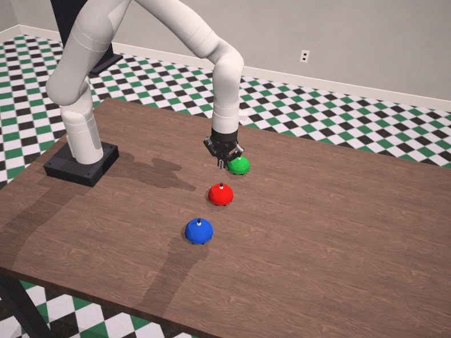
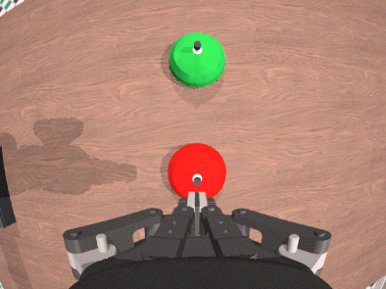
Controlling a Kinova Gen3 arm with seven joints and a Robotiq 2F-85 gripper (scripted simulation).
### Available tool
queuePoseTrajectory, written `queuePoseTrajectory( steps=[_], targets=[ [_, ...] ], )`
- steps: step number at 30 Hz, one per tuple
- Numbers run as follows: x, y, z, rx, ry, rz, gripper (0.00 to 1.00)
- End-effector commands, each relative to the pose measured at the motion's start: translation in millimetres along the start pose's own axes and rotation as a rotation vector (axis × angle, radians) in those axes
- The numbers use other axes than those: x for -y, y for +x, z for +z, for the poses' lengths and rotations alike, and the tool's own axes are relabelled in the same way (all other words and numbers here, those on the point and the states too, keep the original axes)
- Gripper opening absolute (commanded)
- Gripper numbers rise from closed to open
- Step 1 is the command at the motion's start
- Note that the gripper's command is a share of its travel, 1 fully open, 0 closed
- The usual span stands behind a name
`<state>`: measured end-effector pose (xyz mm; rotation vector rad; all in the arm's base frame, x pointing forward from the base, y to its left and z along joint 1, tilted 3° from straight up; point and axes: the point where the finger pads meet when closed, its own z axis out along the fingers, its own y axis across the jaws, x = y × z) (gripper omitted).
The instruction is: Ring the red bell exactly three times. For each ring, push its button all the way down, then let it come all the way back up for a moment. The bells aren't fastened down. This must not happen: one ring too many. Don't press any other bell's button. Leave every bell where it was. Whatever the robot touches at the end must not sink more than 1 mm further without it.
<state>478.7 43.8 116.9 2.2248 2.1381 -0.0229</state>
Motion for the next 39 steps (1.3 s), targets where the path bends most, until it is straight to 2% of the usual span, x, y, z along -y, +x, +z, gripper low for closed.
queuePoseTrajectory(
  steps=[1, 19, 39],
  targets=[
    [-1, 0, -0.8, 0.000, -0.002, 0.000, 0.00],
    [-1, 0, 3.4, -0.001, -0.002, 0.000, 0.00],
    [-1, 0, 31.0, -0.001, -0.002, 0.000, 0.00]
  ],
)
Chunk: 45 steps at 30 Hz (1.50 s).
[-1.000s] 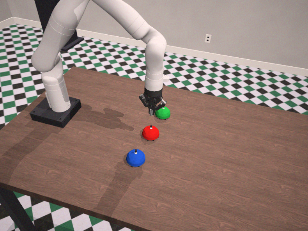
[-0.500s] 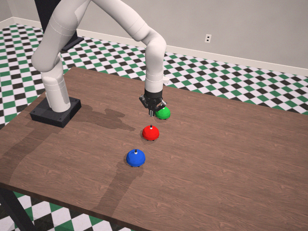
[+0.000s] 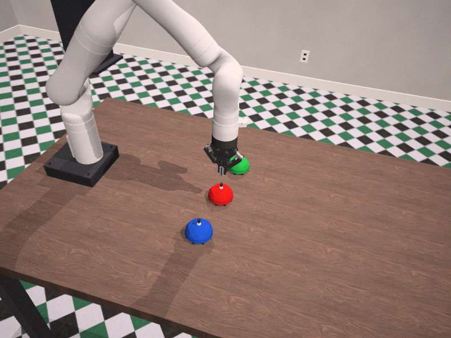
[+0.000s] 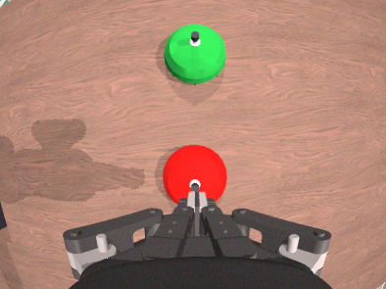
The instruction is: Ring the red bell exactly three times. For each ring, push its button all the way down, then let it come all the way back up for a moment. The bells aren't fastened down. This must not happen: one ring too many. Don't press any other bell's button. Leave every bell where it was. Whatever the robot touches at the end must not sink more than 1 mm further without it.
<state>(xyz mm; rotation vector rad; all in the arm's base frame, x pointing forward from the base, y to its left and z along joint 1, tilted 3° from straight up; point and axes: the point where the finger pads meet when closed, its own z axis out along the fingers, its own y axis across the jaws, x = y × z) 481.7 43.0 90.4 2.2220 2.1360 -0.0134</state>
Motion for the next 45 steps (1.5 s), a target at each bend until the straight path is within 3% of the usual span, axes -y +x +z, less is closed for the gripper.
queuePoseTrajectory(
  steps=[1, 21, 45],
  targets=[
    [1, 0, 6.3, 0.001, 0.005, 0.000, 0.00],
    [1, 0, 31.4, 0.001, 0.005, 0.000, 0.00],
    [1, 0, 33.7, 0.001, 0.005, 0.000, 0.00]
  ],
)
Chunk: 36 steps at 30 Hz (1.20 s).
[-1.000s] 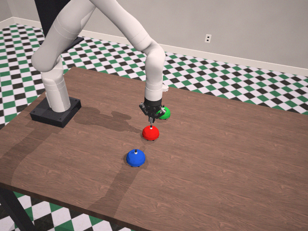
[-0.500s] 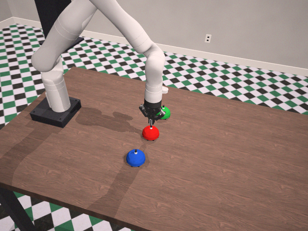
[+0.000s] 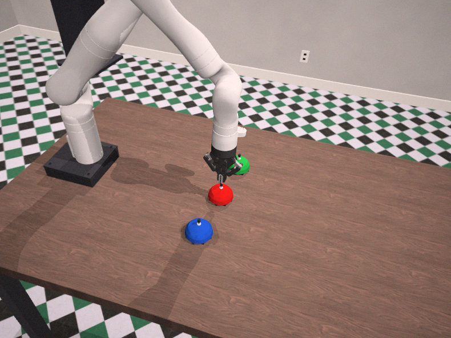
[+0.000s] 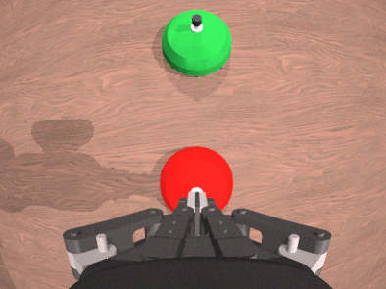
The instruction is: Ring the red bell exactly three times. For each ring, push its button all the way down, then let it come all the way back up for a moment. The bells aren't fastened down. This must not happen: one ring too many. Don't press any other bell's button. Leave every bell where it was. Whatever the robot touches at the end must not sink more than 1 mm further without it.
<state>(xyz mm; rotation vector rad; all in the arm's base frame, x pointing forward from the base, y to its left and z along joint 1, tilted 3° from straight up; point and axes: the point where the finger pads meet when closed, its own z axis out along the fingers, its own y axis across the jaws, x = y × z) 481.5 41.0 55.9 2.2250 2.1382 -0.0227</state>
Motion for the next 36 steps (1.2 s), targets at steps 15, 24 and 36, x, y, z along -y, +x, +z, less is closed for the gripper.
queuePoseTrajectory(
  steps=[15, 24, 36],
  targets=[
    [-0.6, 0.1, -0.8, 0.000, -0.002, 0.000, 0.00],
    [-0.6, 0.1, -0.6, 0.000, -0.002, 0.000, 0.00],
    [-0.6, 0.1, 8.6, 0.000, -0.002, 0.000, 0.00]
  ],
)
